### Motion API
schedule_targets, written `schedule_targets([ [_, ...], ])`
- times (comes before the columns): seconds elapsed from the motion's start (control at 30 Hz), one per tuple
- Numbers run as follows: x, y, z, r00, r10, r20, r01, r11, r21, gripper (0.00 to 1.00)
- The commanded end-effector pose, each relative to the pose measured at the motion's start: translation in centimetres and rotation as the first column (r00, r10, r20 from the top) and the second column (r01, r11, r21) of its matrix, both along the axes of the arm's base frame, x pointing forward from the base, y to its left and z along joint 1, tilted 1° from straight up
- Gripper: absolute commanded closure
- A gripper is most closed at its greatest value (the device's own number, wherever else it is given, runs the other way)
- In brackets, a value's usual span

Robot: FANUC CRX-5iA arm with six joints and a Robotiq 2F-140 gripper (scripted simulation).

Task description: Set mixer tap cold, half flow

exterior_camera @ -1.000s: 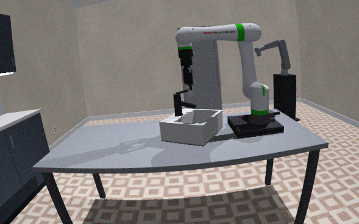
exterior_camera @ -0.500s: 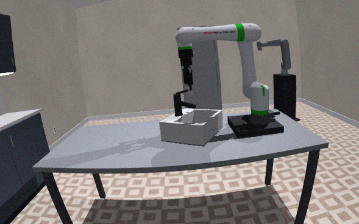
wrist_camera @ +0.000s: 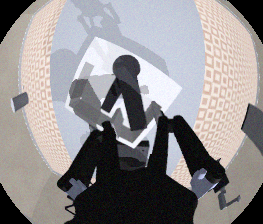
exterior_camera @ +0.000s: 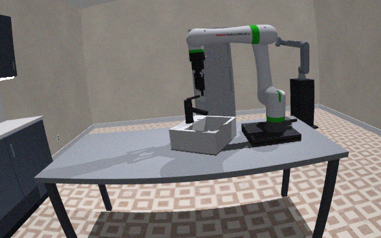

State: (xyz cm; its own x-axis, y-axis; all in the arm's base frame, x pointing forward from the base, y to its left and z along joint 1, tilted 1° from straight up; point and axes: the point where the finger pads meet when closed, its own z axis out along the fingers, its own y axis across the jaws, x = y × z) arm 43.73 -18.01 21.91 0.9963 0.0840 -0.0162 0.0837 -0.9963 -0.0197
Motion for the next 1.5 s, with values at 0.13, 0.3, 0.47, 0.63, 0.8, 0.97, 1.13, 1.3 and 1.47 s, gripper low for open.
schedule_targets([
  [0.13, 0.0, 0.0, 0.0, 1.0, 0.0, 0.0, 0.0, 1.0, 0.0, 0.6],
  [0.3, 0.0, 0.0, 0.0, 1.0, 0.0, 0.0, 0.0, 1.0, 0.0, 0.6],
  [0.47, 0.0, 0.0, 0.2, 1.0, 0.0, 0.0, 0.0, 1.0, 0.0, 0.6],
  [0.63, 0.0, 0.0, 0.8, 1.0, 0.0, 0.0, 0.0, 1.0, 0.0, 0.6],
  [0.8, 0.0, 0.0, 1.8, 1.0, 0.0, 0.0, 0.0, 1.0, 0.0, 0.6],
  [0.97, 0.1, -0.1, 3.0, 1.0, 0.0, 0.0, 0.0, 1.0, 0.0, 0.6],
  [1.13, 0.1, -0.1, 4.1, 1.0, 0.0, 0.0, 0.0, 1.0, 0.0, 0.6],
  [1.3, 0.1, -0.1, 5.4, 1.0, 0.0, 0.0, 0.0, 1.0, 0.0, 0.6],
  [1.47, 0.1, -0.1, 6.4, 1.0, 0.0, 0.0, 0.0, 1.0, 0.0, 0.6],
])
